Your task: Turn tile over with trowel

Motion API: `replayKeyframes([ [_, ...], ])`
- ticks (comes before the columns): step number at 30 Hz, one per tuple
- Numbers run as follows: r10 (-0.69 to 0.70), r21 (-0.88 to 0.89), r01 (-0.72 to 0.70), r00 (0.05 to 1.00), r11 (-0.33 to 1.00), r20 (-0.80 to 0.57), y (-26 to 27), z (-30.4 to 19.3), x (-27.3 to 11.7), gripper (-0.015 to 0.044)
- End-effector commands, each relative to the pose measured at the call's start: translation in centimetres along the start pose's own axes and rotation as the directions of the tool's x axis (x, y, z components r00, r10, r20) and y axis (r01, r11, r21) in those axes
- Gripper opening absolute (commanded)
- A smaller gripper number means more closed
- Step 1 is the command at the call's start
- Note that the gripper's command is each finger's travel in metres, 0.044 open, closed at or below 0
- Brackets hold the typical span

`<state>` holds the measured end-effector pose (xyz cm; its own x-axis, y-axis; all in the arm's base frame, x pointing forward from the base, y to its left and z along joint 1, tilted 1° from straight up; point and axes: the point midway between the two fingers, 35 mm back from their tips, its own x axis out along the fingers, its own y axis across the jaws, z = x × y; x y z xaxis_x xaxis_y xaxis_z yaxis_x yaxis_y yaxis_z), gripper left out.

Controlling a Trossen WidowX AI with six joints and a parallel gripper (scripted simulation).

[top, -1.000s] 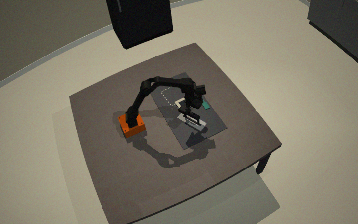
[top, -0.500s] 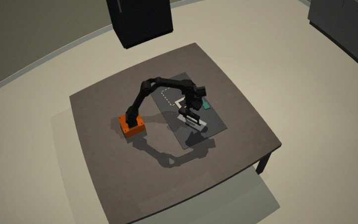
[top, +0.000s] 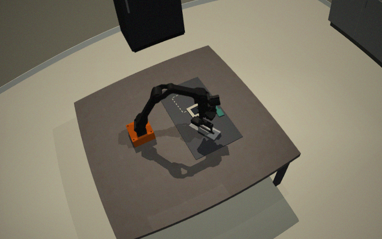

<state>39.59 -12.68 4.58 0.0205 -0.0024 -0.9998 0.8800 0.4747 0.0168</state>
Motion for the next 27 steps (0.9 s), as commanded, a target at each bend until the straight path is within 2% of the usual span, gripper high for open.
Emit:
replayKeyframes([
  [1,-0.008,0.003,0.008,1.0,1.0,-0.007,-0.14,-0.11,0.97,0.027],
  [2,-0.008,0.003,0.008,1.0,1.0,-0.007,-0.14,-0.11,1.0,0.027],
  [7,-0.008,0.003,0.008,1.0,1.0,-0.007,-0.14,-0.11,1.0,0.0139],
  [8,-0.008,0.003,0.008,1.0,1.0,-0.007,-0.14,-0.11,1.0,0.0132],
  [27,-0.008,0.003,0.008,1.0,1.0,-0.007,-0.14,-0.11,1.0,0.013],
])
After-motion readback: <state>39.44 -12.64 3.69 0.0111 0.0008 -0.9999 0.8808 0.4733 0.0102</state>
